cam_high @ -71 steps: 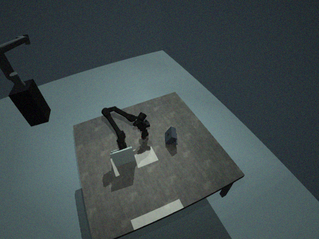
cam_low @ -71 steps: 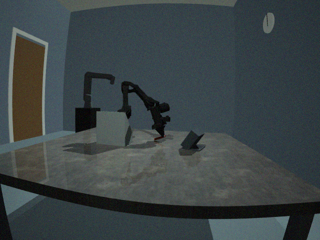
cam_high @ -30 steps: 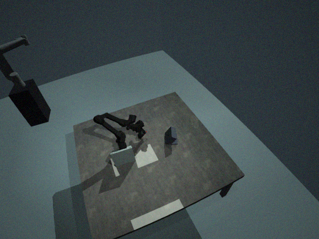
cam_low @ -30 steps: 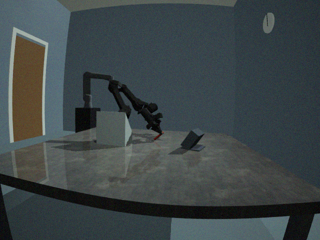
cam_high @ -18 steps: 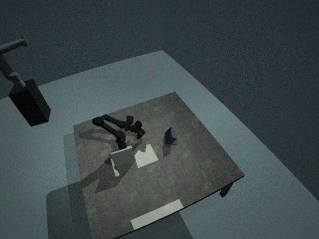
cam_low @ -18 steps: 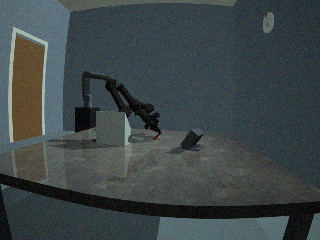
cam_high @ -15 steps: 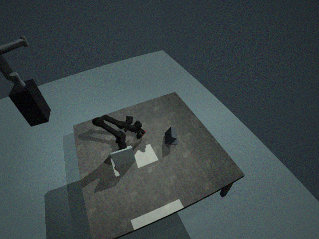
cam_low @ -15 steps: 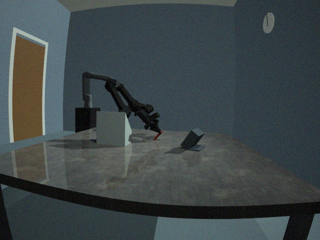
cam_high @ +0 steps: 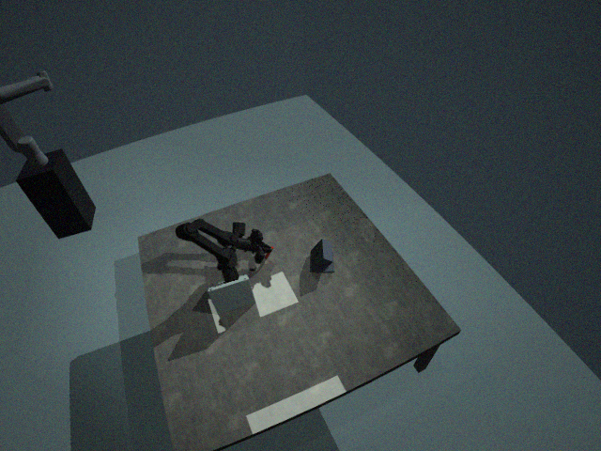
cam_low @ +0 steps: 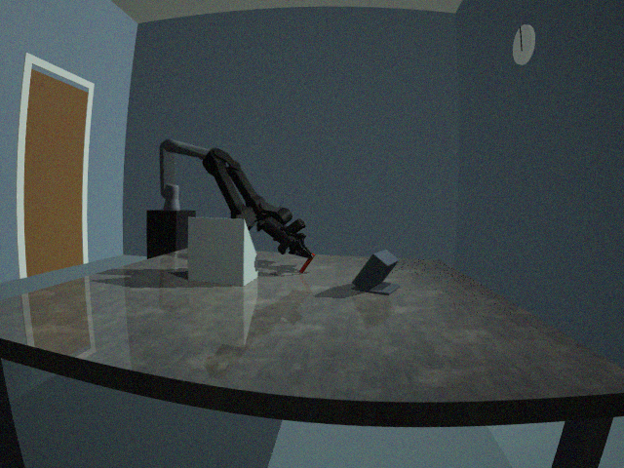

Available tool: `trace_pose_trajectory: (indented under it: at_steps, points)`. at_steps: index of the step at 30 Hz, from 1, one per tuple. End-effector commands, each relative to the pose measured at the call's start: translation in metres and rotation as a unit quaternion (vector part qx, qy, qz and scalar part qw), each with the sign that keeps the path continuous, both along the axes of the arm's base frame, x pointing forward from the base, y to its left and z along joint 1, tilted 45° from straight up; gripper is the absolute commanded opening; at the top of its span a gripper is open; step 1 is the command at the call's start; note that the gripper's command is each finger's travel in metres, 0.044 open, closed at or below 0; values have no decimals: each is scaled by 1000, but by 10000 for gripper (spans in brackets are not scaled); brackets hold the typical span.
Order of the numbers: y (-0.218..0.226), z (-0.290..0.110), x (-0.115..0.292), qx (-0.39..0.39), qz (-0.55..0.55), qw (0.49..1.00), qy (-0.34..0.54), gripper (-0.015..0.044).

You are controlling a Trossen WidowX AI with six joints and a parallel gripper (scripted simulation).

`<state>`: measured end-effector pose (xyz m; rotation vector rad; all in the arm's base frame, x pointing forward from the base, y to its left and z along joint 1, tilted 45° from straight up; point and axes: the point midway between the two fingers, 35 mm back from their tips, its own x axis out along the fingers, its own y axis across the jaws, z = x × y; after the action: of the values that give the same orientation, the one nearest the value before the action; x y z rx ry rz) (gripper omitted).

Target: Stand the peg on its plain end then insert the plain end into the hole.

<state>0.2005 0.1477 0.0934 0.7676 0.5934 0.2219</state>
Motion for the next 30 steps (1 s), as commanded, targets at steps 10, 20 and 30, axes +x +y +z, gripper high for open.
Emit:
trace_pose_trajectory:
  at_steps: [10,20,30]
  points:
    - [-1,-1,-10,-1,-41,998,-38,49]
    - [-1,-2,-16,-2,-72,995,-68,49]
    - [-1,-3,-23,-3,-103,990,-98,49]
